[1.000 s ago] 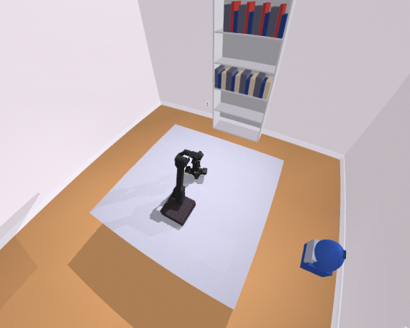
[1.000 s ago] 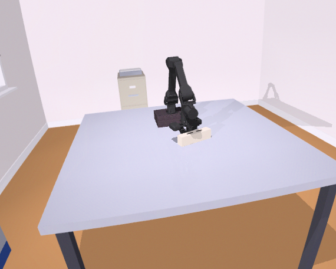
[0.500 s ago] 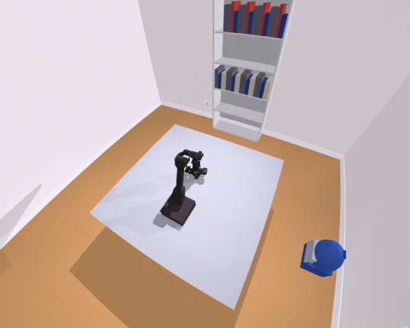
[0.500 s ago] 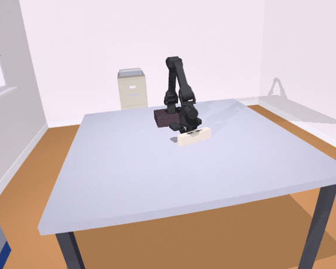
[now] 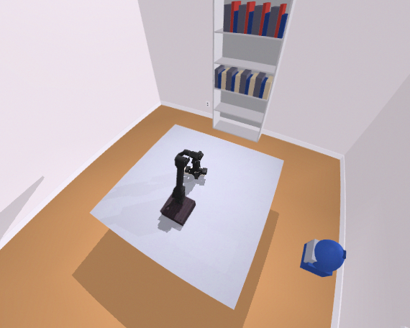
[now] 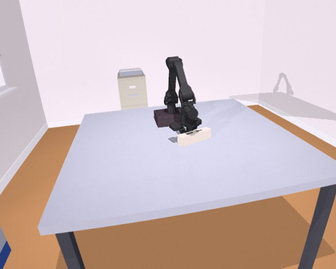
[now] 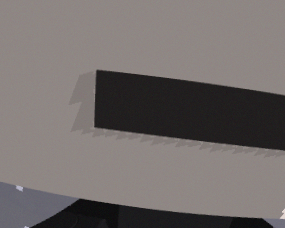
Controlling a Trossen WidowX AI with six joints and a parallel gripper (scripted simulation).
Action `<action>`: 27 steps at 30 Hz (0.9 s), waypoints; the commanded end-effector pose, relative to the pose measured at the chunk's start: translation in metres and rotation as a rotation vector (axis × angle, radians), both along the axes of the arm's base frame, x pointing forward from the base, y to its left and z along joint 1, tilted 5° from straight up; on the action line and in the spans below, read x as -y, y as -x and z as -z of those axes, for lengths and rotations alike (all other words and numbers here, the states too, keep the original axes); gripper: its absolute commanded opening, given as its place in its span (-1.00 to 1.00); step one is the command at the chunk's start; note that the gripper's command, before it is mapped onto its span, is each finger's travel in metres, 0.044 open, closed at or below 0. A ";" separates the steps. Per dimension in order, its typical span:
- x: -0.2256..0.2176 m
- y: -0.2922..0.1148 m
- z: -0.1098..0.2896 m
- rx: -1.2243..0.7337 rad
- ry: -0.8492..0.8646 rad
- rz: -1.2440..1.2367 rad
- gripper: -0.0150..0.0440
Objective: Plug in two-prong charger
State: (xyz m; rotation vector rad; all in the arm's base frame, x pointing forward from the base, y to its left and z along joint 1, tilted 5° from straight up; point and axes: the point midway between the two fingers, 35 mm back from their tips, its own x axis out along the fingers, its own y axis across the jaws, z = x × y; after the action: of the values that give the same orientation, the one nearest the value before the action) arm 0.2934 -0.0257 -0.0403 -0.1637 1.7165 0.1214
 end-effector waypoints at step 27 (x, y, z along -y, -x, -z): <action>-0.001 -0.008 -0.001 0.031 -0.006 -0.001 -0.49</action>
State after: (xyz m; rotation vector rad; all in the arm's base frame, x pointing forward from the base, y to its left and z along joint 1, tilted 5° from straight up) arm 0.2935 -0.0257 -0.0403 -0.1637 1.7159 0.1214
